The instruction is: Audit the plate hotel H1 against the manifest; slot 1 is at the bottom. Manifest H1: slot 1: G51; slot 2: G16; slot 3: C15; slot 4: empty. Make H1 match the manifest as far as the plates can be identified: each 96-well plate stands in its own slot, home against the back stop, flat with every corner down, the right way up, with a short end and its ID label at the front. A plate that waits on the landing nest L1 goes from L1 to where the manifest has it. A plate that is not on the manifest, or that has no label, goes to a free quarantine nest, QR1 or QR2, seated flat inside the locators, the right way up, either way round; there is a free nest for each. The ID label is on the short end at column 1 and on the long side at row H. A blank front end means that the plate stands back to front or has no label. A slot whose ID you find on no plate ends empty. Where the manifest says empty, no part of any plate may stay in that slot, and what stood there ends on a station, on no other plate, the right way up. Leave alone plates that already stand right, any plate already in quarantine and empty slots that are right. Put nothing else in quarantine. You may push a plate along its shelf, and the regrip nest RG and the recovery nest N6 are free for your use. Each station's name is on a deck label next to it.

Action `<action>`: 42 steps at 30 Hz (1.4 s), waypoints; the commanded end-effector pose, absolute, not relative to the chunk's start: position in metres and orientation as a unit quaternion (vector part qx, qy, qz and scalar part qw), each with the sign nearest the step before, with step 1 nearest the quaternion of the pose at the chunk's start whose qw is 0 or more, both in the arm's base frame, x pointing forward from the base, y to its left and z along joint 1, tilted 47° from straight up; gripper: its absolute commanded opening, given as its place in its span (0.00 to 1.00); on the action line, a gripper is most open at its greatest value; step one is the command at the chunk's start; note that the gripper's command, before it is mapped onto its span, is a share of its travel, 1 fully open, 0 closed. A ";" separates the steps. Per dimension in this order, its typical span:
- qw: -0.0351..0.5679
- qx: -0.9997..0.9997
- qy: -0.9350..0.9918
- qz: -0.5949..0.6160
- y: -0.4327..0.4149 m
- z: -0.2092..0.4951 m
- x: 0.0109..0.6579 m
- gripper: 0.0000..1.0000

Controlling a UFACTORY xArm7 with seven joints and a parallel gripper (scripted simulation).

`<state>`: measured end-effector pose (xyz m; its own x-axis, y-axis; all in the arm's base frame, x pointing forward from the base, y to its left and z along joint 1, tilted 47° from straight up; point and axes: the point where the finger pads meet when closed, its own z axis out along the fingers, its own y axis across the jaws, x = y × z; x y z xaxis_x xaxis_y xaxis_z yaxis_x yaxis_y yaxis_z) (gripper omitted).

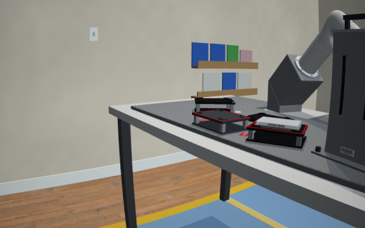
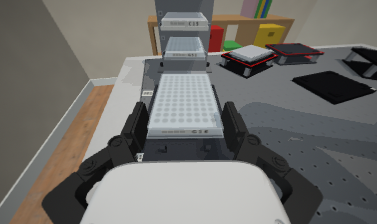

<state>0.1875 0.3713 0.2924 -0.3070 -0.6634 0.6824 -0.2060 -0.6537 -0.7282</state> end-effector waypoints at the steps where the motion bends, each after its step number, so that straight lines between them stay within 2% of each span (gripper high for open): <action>1: 0.162 -0.566 0.385 -0.711 0.372 0.293 0.187 0.00; 42: 0.162 -0.566 0.385 -0.711 0.380 0.284 0.191 0.00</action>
